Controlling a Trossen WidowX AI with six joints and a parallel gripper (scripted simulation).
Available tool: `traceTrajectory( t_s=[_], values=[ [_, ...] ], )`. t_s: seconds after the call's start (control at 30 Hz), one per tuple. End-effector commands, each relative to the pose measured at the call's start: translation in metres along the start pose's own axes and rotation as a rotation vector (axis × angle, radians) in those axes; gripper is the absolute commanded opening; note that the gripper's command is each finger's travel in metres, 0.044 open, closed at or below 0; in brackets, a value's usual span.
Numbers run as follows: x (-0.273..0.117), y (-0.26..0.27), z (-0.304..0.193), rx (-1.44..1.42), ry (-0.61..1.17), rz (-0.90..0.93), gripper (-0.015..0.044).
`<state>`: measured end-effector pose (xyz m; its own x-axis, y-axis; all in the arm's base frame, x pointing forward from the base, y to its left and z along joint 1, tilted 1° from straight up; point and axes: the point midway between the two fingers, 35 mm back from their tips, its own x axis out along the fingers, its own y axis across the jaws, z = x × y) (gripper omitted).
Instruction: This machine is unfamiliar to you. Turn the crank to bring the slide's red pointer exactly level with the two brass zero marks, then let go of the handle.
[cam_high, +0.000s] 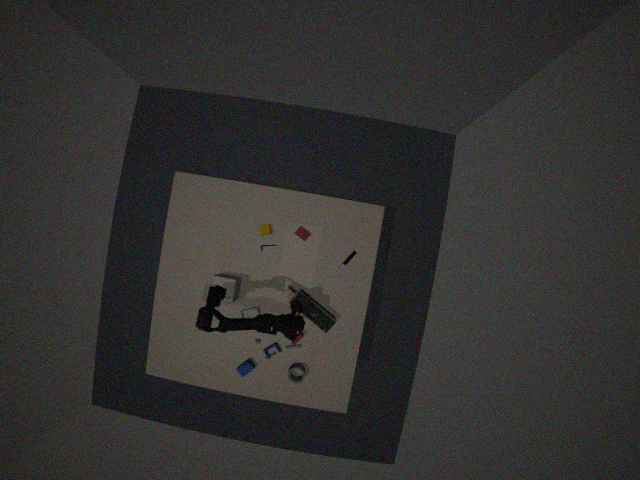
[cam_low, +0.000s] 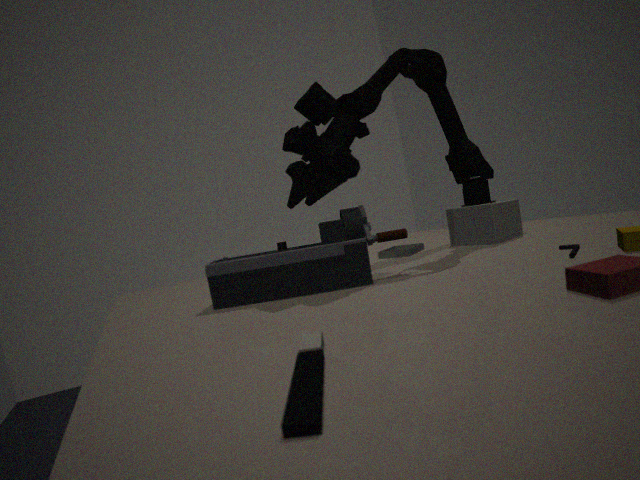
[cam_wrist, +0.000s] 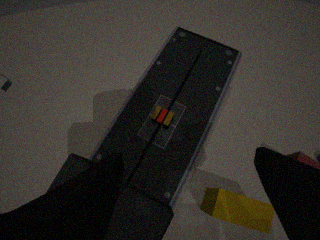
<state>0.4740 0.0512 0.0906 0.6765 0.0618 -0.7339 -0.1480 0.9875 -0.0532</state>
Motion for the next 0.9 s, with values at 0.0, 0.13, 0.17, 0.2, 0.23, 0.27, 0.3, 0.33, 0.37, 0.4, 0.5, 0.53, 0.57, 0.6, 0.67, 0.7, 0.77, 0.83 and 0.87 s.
traceTrajectory(
  t_s=[0.0, 0.13, 0.17, 0.2, 0.23, 0.27, 0.3, 0.33, 0.37, 0.4, 0.5, 0.53, 0.57, 0.6, 0.67, 0.7, 0.77, 0.83, 0.87],
  values=[
    [0.0, -0.0002, 0.0, 0.0, 0.0, -0.001, 0.044],
    [0.0, -0.0002, 0.0, 0.0, 0.0, -0.001, 0.0335],
    [0.0, -0.0002, 0.0, 0.0, 0.0, -0.001, 0.0309],
    [0.0, -0.0002, 0.0, 0.0, 0.0, -0.001, 0.0282],
    [0.0, -0.0002, 0.0, 0.0, 0.0, -0.001, 0.0256],
    [0.0, -0.0002, 0.0, 0.0, 0.0, -0.001, 0.023],
    [0.0, -0.0002, 0.0, 0.0, 0.0, -0.001, 0.0204],
    [0.0, -0.0002, 0.0, 0.0, 0.0, -0.001, 0.0177],
    [0.0, -0.0002, 0.0, 0.0, 0.0, -0.001, 0.0151],
    [0.0, -0.0002, 0.0, 0.0, 0.0, -0.001, 0.0125],
    [0.0, -0.0002, 0.0, 0.0, 0.0, -0.001, 0.0046],
    [0.0, -0.0002, 0.0, 0.0, 0.0, -0.001, 0.002],
    [0.0, -0.0002, 0.0, 0.0, 0.0, -0.001, 0.0],
    [0.0, -0.0002, 0.0, 0.0, 0.0, -0.001, 0.0],
    [0.0, -0.0002, 0.0, 0.0, 0.0, -0.001, 0.0],
    [0.0, -0.0002, 0.0, 0.0, 0.0, -0.001, 0.0],
    [0.0, -0.0002, 0.0, 0.0, 0.0, -0.001, 0.0],
    [0.0, -0.0002, 0.0, 0.0, 0.0, -0.001, 0.0],
    [0.0, -0.0002, 0.0, 0.0, 0.0, -0.001, 0.0]
  ],
)
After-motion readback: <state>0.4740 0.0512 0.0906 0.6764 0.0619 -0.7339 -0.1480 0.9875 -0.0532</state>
